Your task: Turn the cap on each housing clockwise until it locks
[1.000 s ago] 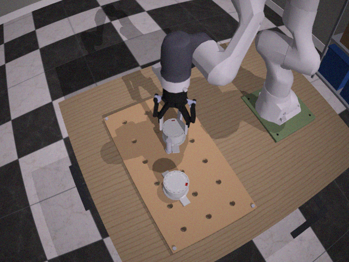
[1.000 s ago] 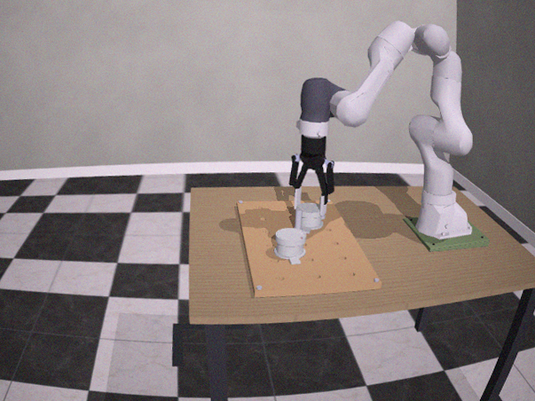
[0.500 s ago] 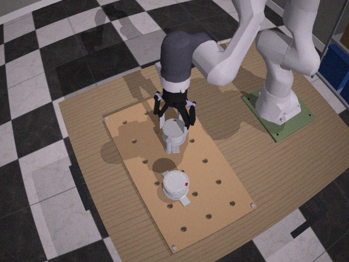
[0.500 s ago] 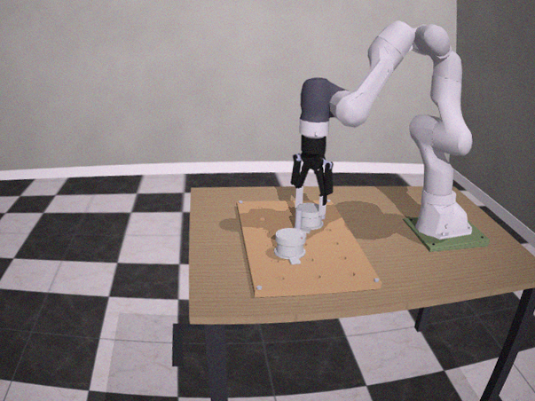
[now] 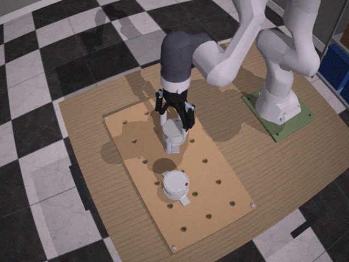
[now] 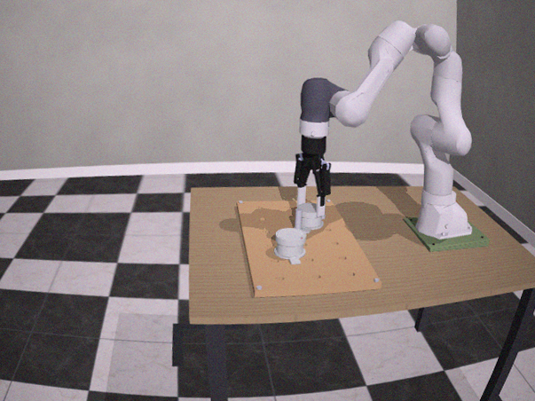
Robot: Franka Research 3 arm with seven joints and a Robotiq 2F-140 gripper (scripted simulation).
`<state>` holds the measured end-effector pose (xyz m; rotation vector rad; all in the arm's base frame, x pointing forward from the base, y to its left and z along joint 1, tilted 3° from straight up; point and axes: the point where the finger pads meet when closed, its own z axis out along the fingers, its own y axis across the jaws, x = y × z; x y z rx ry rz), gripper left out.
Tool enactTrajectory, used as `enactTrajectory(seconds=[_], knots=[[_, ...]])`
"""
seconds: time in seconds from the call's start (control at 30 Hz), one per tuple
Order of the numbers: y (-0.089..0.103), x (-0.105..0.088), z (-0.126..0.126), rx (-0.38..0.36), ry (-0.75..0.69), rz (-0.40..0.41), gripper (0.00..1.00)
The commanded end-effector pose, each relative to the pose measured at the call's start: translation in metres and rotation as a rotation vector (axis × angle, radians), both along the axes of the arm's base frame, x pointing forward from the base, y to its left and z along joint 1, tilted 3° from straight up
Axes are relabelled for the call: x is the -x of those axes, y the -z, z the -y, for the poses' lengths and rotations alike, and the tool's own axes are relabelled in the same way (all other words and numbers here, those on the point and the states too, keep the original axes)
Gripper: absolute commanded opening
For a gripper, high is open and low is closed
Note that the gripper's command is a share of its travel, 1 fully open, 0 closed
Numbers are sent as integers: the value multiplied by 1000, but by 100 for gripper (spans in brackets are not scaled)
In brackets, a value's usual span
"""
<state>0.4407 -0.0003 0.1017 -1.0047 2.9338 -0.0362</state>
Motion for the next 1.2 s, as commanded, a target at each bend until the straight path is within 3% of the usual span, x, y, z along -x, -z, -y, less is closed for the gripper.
enactTrajectory(seconds=[0.0, 0.2, 0.73, 1.17], knots=[[1, -2, 0, 5, 90, 11, 10], [1, -2, 0, 2, 147, 12, 10], [1, -2, 0, -14, 459, 16, 10], [1, -2, 0, -15, 486, 16, 10]])
